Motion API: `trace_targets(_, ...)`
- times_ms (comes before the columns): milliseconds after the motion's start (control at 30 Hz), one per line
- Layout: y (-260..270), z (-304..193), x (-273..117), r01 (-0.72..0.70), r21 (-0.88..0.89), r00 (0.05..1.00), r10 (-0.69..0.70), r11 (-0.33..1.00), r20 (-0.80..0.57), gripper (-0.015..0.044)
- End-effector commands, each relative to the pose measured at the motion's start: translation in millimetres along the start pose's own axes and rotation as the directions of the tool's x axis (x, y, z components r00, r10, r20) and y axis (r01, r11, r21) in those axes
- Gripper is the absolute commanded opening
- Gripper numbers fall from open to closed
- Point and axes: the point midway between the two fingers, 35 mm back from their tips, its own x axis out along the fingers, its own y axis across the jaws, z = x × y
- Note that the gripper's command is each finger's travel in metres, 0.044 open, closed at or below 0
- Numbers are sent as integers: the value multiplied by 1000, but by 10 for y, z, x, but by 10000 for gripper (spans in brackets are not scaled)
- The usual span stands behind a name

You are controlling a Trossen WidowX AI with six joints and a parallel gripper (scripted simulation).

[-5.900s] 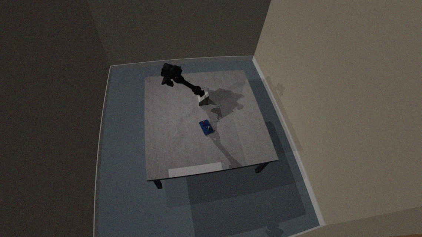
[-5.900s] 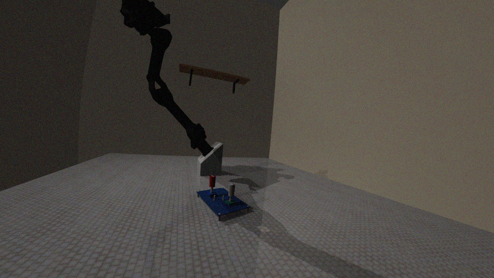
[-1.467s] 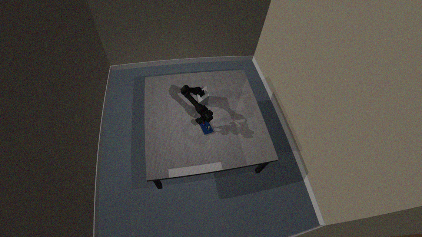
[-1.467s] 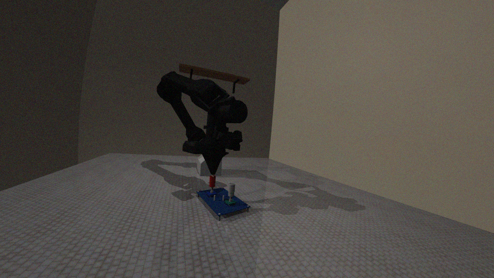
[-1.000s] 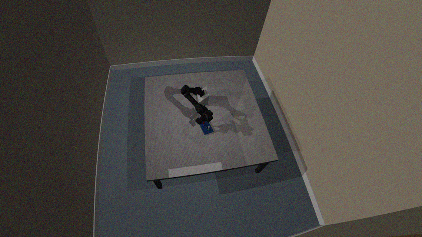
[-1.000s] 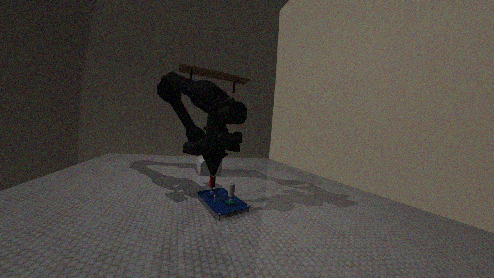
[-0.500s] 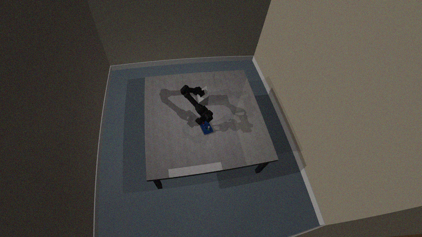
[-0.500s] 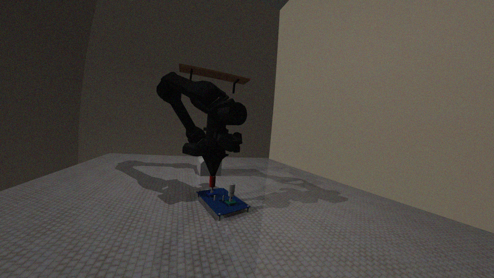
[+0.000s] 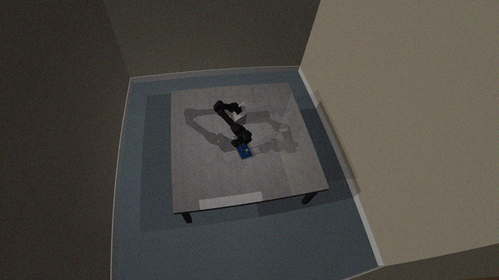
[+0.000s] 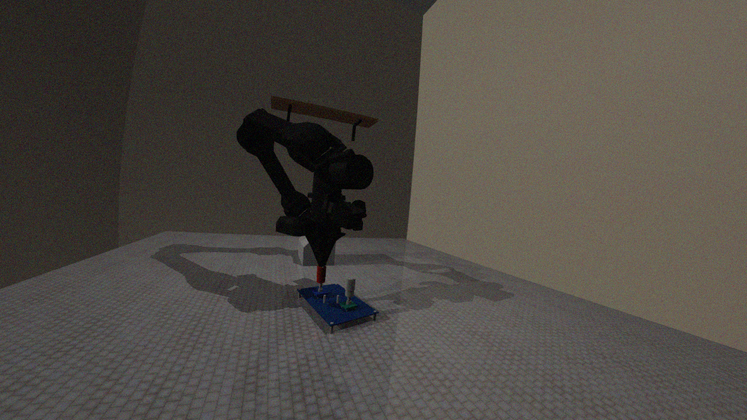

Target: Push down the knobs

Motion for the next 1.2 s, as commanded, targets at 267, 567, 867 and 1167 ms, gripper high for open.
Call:
trace_targets(267, -8, 0, 42, 6, -1, 1000, -6, 1000, -1, 0)
trace_targets(567, -9, 0, 85, 6, -1, 1000, -6, 1000, -1, 0)
trace_targets(867, -9, 0, 97, 6, -1, 1000, -6, 1000, -1, 0)
trace_targets(1167, -9, -1, 113, 6, -1, 1000, -6, 1000, -1, 0)
